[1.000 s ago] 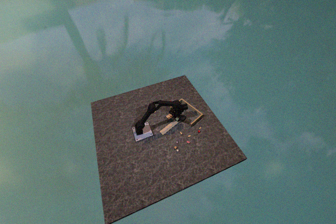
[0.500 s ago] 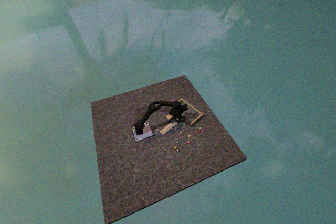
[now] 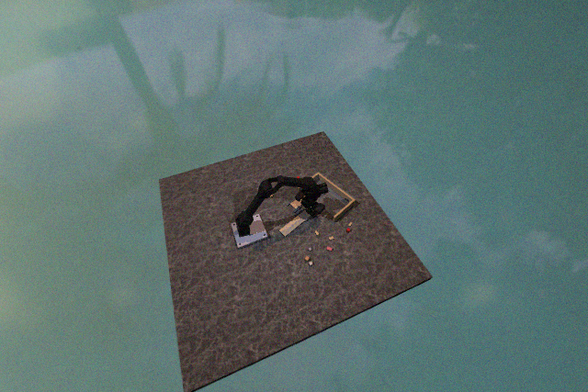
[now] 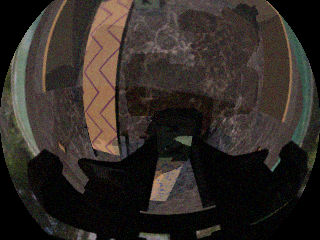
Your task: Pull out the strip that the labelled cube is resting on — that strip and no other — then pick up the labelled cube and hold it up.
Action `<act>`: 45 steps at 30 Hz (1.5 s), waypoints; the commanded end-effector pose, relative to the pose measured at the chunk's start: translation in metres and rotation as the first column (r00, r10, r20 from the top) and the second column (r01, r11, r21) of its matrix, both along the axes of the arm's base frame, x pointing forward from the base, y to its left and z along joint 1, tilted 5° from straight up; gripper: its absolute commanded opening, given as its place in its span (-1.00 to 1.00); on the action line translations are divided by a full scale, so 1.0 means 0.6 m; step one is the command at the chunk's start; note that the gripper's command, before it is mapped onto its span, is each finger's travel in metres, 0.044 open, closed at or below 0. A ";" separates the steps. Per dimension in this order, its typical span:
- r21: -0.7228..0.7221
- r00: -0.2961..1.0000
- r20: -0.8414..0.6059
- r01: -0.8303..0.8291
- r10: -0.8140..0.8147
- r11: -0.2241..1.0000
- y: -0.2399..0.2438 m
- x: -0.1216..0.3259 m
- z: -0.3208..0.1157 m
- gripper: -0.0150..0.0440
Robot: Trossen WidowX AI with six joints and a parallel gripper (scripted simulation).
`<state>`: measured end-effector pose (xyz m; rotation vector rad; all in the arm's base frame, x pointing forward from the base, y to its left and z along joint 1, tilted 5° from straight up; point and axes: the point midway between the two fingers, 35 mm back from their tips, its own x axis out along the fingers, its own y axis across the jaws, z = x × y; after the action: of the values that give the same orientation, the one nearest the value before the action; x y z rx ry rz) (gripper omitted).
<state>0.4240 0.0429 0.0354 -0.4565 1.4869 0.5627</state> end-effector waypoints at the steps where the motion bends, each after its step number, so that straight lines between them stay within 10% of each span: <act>1: 0.001 1.000 0.002 0.000 0.000 1.000 -0.004 -0.018 0.019 -0.49; 45: 0.004 1.000 -0.009 0.004 -0.004 1.000 -0.031 -0.200 0.122 -0.49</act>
<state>0.3033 0.0244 0.0936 -0.4452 1.5108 0.5616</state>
